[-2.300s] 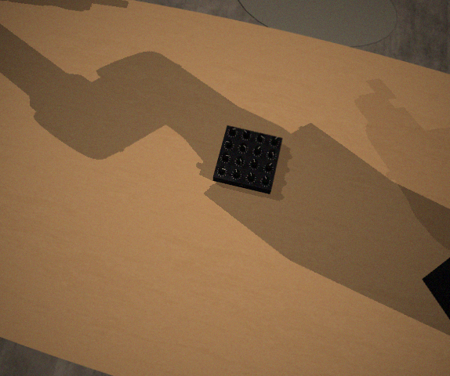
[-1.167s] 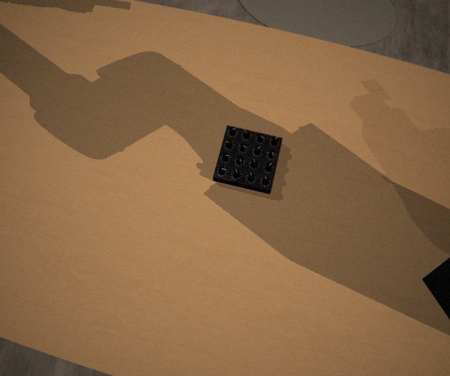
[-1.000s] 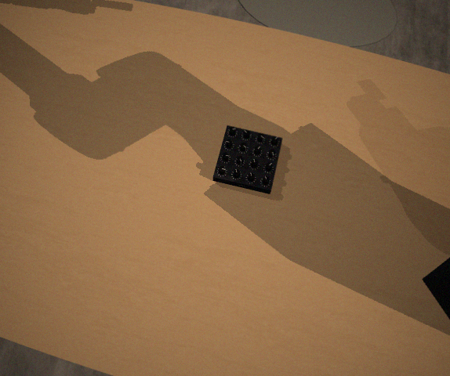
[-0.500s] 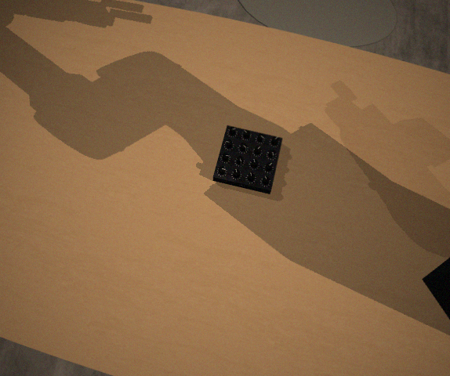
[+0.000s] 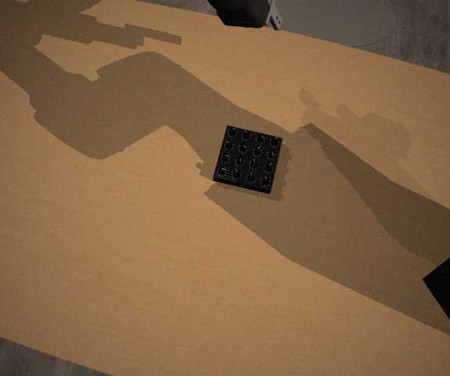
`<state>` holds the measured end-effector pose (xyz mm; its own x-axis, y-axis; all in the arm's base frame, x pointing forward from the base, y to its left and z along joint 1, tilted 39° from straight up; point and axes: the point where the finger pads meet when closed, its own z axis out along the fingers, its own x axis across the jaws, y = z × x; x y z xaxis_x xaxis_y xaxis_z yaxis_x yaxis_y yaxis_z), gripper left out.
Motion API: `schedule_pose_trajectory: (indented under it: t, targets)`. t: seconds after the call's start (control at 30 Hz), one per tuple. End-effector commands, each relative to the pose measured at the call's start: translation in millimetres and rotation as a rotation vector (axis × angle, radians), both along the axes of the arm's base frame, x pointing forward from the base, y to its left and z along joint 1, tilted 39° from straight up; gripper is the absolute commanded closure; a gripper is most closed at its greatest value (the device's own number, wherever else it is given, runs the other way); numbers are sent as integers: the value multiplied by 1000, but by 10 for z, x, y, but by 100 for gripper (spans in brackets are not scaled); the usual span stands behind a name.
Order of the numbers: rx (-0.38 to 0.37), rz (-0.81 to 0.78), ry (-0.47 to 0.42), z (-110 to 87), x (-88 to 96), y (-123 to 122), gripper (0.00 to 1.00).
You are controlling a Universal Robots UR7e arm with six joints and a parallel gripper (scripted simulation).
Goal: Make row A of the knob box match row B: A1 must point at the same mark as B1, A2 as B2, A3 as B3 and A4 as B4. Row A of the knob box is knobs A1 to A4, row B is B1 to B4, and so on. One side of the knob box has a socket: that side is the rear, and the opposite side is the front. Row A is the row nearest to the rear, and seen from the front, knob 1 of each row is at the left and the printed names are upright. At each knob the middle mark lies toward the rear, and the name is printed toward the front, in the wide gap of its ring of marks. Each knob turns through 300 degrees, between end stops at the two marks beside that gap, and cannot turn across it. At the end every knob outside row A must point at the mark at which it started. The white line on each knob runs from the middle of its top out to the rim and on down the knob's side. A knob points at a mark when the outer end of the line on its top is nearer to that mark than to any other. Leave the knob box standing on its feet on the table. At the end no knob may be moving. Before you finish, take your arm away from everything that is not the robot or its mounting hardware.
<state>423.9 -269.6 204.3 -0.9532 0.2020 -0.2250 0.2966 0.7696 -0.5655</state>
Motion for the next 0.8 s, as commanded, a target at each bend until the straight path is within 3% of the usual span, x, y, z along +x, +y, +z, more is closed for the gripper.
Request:
schedule_pose_trajectory:
  t: [0.0,0.4,0.53,0.77]
  targets:
    - [-2,115,39,-156,77,12,0]
    - [-21,450,189,-643,228,148,0]
    - [-25,489,206,-694,241,169,0]
    - [-57,702,298,-955,292,303,0]
